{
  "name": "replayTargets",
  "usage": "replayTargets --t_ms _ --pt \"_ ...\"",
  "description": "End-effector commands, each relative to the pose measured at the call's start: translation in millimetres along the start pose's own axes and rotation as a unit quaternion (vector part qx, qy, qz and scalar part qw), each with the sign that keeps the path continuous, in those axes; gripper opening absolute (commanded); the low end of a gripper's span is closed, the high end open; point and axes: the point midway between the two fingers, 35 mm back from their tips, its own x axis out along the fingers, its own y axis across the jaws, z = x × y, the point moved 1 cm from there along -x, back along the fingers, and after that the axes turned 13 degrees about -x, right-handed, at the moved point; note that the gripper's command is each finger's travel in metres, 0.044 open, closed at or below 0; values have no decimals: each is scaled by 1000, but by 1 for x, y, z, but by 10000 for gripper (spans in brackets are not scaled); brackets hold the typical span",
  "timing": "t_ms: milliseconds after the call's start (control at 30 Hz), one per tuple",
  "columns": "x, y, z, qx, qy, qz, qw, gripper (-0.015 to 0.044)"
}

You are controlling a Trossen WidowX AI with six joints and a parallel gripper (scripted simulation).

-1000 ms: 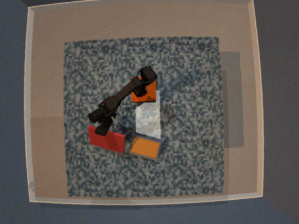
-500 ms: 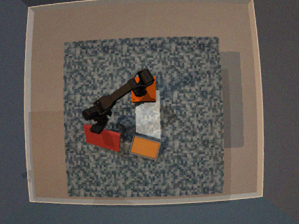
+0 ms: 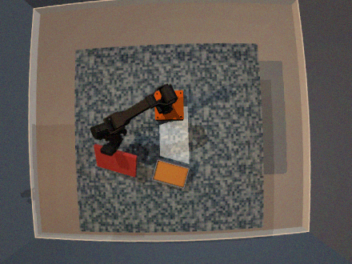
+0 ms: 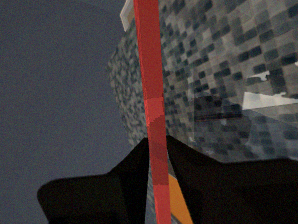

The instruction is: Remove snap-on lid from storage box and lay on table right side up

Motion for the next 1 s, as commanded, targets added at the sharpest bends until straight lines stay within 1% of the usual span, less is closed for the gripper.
replayTargets --t_ms 0,967 --pt "-2 4 4 -7 -1 7 1000 0" --pt "15 -18 -4 -7 -1 7 1000 0"
